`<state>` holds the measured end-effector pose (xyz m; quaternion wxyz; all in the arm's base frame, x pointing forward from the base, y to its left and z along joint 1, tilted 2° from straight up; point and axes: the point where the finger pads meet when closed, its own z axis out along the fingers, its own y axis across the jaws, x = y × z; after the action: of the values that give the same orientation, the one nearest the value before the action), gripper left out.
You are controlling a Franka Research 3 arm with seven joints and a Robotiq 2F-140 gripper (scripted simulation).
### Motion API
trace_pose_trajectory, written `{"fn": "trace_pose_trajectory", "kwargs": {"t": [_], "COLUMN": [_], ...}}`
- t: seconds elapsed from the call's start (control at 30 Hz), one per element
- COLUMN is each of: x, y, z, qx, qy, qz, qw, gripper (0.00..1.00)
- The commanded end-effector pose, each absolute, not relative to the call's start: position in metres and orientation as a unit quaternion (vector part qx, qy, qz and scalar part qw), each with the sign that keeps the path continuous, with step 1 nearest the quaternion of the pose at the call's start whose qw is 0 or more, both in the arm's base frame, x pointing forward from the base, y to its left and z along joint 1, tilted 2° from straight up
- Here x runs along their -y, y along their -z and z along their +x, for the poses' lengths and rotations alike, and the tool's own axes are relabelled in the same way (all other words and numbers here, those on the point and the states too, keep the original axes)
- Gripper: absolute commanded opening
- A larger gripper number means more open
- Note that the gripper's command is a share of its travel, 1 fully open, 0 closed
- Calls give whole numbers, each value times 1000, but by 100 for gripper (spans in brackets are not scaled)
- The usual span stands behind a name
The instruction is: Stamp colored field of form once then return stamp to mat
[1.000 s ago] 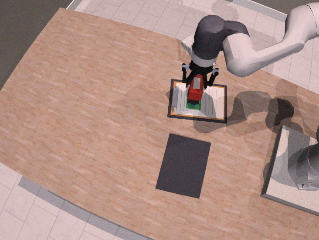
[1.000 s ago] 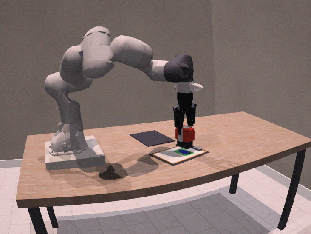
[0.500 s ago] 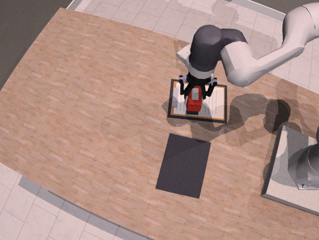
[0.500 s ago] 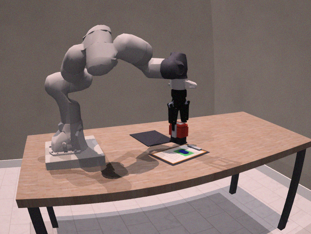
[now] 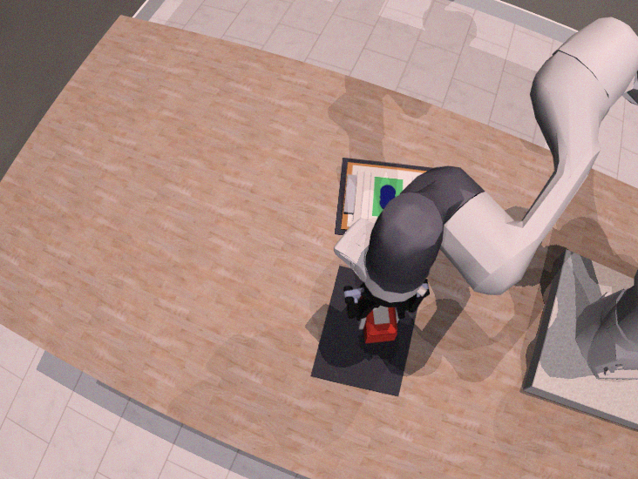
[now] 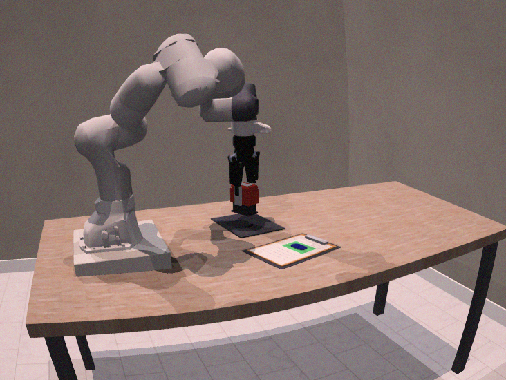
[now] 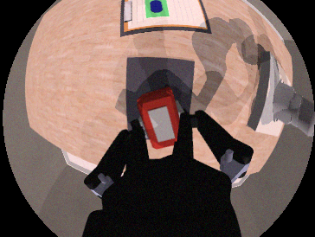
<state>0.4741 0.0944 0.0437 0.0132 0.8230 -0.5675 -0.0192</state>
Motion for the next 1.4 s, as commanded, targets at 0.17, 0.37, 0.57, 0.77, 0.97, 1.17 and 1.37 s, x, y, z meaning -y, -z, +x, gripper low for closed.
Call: {"fn": "trace_pose_trajectory", "kwargs": {"t": [0.17, 0.37, 0.57, 0.77, 0.97, 1.17, 1.37], "x": [-105, -105, -103, -96, -96, -96, -96], "y": [-43, -43, -43, -44, -44, -43, -35], "z": [487, 488, 487, 484, 484, 484, 483], "qx": [636, 636, 636, 636, 636, 636, 636], "qy": [12, 12, 12, 12, 12, 12, 12], "qz": [772, 772, 772, 772, 772, 772, 772], "qw": [14, 14, 14, 14, 14, 14, 14], "gripper": [21, 21, 21, 21, 21, 21, 21]}}
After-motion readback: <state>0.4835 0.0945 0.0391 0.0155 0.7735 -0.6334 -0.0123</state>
